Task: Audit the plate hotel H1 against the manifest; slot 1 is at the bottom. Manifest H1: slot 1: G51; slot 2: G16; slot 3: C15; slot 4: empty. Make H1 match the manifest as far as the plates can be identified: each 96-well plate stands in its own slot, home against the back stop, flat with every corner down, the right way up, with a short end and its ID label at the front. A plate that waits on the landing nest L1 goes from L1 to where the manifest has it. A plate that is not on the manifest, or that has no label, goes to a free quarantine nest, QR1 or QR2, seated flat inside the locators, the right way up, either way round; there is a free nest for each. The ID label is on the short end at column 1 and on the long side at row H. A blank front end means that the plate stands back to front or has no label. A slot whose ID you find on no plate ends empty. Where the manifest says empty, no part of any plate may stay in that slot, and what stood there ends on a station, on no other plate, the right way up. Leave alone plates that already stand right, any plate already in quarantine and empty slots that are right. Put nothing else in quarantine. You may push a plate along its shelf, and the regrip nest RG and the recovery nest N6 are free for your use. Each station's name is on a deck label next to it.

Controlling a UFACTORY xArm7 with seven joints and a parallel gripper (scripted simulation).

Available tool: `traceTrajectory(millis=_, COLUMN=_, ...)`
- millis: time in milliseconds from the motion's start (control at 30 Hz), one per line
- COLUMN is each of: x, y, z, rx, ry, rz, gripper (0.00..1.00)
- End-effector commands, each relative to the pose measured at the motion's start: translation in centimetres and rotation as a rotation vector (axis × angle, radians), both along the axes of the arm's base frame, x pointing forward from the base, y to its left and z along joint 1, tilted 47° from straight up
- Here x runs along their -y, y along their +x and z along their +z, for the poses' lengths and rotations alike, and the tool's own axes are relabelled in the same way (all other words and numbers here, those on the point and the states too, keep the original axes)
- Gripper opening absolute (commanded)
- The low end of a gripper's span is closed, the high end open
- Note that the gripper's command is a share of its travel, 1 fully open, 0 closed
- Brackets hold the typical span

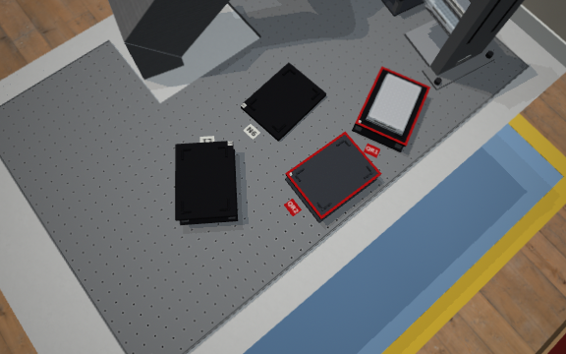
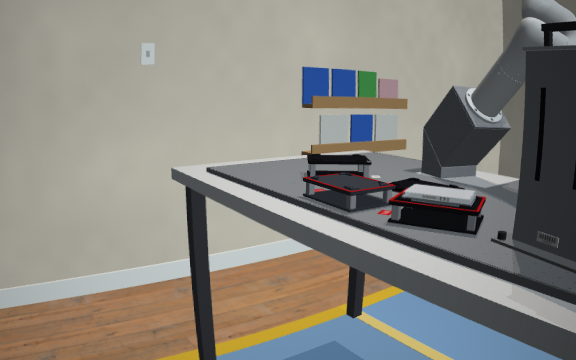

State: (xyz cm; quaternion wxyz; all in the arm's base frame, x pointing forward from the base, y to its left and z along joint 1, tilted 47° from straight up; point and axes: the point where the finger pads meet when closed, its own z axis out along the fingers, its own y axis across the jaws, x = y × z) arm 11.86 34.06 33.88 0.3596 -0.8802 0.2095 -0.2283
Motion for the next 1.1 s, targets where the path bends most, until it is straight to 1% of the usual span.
traceTrajectory(millis=0, x=-0.04, y=-0.08, z=0.17, rx=0.056, ry=-0.015, rz=-0.063, gripper=1.00)
traceTrajectory(millis=267, x=-0.04, y=-0.08, z=0.16, rx=0.143, ry=-0.043, rz=-0.160, gripper=1.00)
traceTrajectory(millis=333, x=-0.04, y=-0.08, z=0.16, rx=0.143, ry=-0.043, rz=-0.160, gripper=1.00)
traceTrajectory(millis=833, x=-0.03, y=-0.08, z=0.14, rx=0.305, ry=-0.094, rz=-0.342, gripper=1.00)
traceTrajectory(millis=900, x=-0.03, y=-0.08, z=0.14, rx=0.305, ry=-0.094, rz=-0.342, gripper=1.00)
traceTrajectory(millis=1067, x=-0.02, y=-0.08, z=0.14, rx=0.360, ry=-0.111, rz=-0.402, gripper=1.00)
